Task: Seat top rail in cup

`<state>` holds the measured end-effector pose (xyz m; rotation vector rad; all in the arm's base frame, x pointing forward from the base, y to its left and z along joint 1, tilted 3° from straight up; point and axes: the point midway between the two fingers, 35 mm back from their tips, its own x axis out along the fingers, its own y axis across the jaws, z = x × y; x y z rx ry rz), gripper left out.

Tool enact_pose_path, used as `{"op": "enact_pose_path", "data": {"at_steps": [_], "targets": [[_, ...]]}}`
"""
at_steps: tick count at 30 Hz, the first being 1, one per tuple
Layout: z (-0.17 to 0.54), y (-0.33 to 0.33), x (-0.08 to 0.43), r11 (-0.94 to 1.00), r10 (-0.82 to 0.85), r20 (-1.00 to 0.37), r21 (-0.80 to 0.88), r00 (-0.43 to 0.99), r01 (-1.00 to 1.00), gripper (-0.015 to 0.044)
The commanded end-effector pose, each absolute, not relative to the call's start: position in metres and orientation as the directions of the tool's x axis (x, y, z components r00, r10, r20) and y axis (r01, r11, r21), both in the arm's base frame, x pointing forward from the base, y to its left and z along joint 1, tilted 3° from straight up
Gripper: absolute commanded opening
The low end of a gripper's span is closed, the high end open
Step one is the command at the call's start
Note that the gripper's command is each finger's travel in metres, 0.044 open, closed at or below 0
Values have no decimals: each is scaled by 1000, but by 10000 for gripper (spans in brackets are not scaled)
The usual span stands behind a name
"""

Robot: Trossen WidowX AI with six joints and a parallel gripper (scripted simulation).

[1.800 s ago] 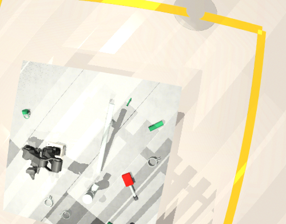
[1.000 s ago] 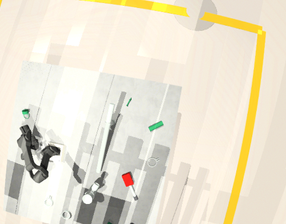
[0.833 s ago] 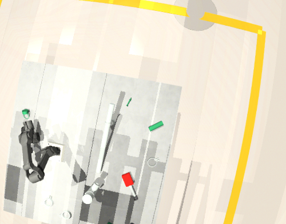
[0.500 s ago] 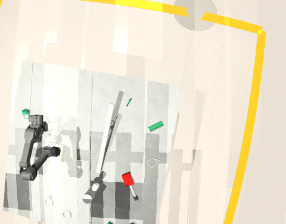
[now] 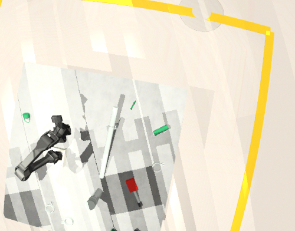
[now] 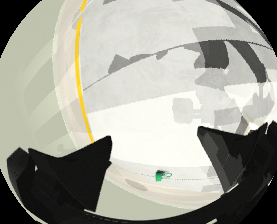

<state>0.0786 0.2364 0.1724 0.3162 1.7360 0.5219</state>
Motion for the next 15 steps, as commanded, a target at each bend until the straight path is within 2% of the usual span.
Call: {"op": "enact_pose_path", "data": {"at_steps": [1, 8, 15], "targets": [[174, 226, 133, 867, 488, -869, 493, -82, -68, 440], [187, 176, 227, 904, 428, -886, 419, 180, -85, 440], [203, 88, 302, 966, 253, -886, 252, 390, -55, 440]]}}
